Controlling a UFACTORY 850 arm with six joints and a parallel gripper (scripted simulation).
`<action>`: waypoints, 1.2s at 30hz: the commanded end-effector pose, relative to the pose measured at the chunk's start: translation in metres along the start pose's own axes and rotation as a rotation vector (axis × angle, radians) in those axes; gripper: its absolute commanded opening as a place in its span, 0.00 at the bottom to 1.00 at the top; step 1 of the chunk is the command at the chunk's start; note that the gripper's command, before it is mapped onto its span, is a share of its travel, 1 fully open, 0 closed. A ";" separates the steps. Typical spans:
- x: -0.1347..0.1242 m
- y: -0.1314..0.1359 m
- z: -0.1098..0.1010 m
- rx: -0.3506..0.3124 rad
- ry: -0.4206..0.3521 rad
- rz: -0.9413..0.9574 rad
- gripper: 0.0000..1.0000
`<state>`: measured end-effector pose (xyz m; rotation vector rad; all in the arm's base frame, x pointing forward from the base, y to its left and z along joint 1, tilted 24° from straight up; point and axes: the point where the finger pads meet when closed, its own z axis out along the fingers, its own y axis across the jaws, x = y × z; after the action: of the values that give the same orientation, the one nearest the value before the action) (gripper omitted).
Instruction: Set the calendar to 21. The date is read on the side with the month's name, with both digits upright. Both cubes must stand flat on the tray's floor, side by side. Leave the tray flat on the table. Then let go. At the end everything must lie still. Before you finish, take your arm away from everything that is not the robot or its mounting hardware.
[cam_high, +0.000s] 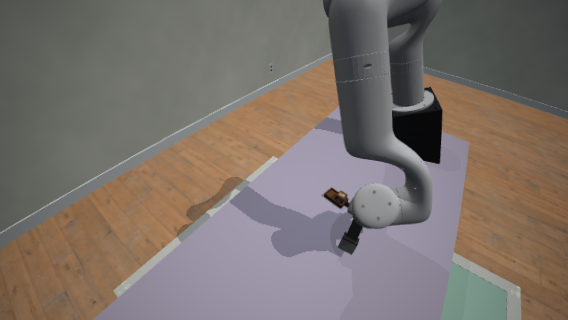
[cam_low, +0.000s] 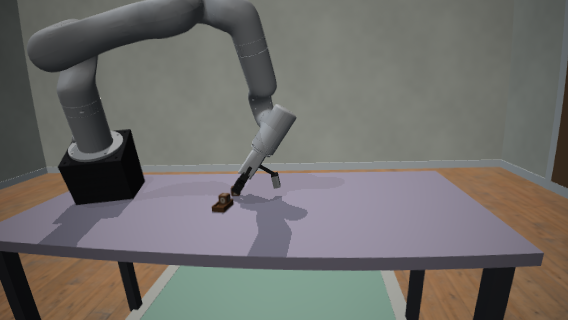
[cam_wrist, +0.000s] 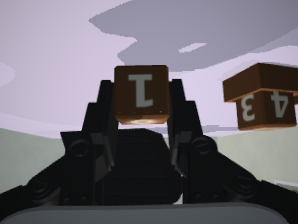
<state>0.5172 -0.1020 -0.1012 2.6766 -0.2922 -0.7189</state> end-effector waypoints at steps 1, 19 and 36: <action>0.000 0.000 -0.001 0.000 0.002 0.000 0.27; 0.000 0.000 -0.001 0.000 0.002 0.000 0.27; 0.002 0.000 0.001 0.000 0.002 0.000 0.27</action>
<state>0.5173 -0.1030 -0.1034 2.6766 -0.2922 -0.7190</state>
